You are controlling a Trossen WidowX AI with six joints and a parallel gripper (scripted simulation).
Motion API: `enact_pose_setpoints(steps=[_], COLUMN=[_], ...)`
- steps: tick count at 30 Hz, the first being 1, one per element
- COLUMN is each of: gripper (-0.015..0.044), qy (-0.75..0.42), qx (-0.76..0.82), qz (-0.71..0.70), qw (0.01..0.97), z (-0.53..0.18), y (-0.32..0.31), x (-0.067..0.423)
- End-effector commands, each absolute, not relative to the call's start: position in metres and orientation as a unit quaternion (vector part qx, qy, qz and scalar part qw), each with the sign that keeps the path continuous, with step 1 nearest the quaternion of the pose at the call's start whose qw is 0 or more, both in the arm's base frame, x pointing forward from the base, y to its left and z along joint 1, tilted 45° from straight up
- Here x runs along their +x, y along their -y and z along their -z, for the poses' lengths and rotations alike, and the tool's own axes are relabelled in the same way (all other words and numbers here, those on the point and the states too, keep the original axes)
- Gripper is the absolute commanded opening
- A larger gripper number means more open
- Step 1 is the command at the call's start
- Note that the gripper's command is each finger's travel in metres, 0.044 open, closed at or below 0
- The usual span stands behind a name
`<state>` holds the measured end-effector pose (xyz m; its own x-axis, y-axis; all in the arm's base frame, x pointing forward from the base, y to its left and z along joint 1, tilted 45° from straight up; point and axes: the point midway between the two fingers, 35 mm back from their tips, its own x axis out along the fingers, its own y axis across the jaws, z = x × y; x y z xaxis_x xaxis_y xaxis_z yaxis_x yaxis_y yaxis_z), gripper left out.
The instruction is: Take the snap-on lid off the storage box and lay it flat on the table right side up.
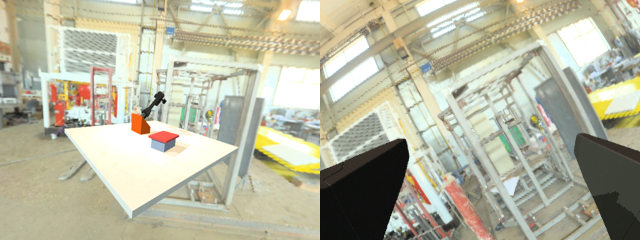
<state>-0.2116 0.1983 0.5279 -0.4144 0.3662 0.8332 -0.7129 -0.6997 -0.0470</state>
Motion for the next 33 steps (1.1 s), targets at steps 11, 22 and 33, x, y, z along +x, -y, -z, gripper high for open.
enact_pose_setpoints(steps=[11,22,33], gripper=[0.0235,0.0235,0.0235], qy=[0.215,0.201,0.178], qx=[0.355,0.285,0.213], qz=[-0.813,-0.788,-0.742], qw=[0.408,0.507,0.61], z=[-0.504,-0.476,-0.442], y=[-0.271,-0.332,-0.366], x=[-0.166,-0.088,0.013])
